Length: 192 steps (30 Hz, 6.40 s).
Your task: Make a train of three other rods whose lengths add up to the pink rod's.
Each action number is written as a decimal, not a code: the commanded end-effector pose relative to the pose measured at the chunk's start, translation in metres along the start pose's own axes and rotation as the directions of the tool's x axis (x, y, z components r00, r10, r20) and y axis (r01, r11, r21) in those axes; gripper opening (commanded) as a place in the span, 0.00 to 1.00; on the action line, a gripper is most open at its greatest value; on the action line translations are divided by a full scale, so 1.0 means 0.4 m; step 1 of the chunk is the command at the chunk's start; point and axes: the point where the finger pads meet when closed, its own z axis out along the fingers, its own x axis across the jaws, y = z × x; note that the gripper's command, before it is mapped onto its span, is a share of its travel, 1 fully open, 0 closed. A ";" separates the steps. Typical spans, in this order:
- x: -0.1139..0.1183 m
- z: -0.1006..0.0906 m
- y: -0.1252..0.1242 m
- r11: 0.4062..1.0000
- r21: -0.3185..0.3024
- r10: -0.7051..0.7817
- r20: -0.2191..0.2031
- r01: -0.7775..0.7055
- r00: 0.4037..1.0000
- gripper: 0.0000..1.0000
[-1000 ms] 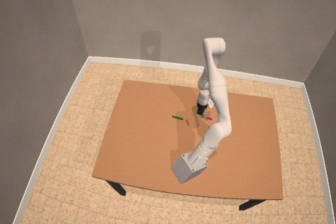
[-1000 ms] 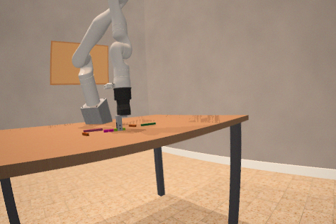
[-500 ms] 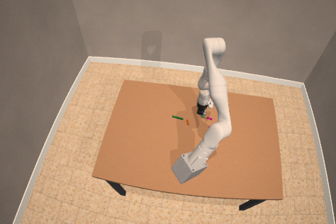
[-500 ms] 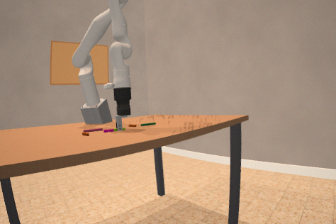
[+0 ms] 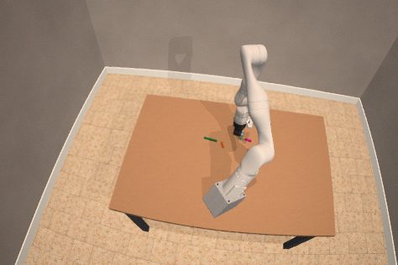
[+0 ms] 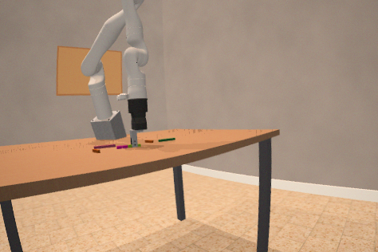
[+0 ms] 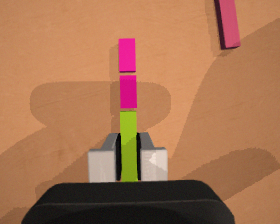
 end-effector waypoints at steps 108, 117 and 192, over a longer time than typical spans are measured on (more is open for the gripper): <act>0.000 -0.425 0.000 1.000 -0.001 0.000 0.001 0.000 1.000 1.00; 0.000 -0.453 0.000 1.000 -0.001 0.000 0.001 0.000 1.000 1.00; 0.000 -0.454 0.000 1.000 -0.001 0.000 0.001 0.000 1.000 1.00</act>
